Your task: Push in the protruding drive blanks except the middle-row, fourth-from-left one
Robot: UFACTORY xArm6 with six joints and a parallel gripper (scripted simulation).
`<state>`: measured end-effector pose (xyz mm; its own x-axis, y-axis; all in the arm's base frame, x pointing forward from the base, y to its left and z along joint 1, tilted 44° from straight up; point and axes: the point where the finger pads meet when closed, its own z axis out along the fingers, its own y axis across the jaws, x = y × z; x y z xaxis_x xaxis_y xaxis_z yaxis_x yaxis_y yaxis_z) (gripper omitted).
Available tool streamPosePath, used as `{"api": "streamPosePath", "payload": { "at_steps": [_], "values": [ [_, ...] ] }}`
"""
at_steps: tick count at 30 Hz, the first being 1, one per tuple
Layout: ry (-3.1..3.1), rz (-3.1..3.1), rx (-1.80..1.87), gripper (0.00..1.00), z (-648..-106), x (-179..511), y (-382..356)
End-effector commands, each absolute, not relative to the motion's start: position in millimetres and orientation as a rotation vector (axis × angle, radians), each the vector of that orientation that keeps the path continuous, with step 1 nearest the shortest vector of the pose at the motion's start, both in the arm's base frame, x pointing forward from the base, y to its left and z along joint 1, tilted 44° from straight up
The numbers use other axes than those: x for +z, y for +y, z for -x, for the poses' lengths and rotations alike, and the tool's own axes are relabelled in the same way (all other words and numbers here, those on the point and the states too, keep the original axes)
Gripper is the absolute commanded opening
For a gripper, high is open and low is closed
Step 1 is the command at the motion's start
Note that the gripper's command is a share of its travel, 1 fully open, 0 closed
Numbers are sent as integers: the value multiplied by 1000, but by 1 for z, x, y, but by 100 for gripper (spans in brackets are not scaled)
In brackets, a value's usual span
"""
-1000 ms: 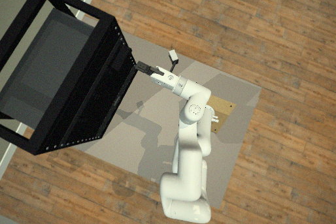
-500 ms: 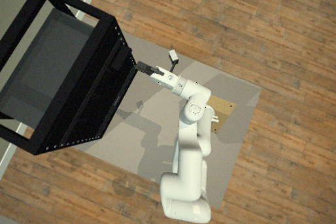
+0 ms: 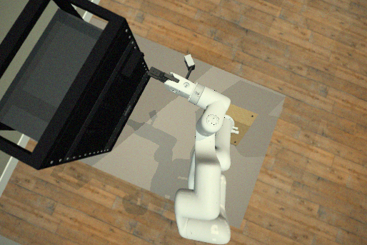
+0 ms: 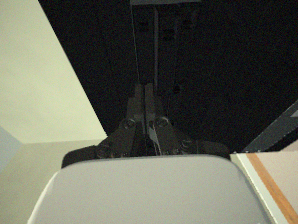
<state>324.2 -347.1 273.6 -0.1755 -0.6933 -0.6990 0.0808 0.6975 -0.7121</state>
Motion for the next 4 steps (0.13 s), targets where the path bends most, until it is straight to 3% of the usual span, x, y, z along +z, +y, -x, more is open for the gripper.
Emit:
{"api": "streamPosePath", "payload": {
  "at_steps": [1, 4],
  "values": [
    [1610, 510, -746, 0, -324, 275, -348],
    [1610, 510, -746, 0, -324, 275, -348]
  ]
}}
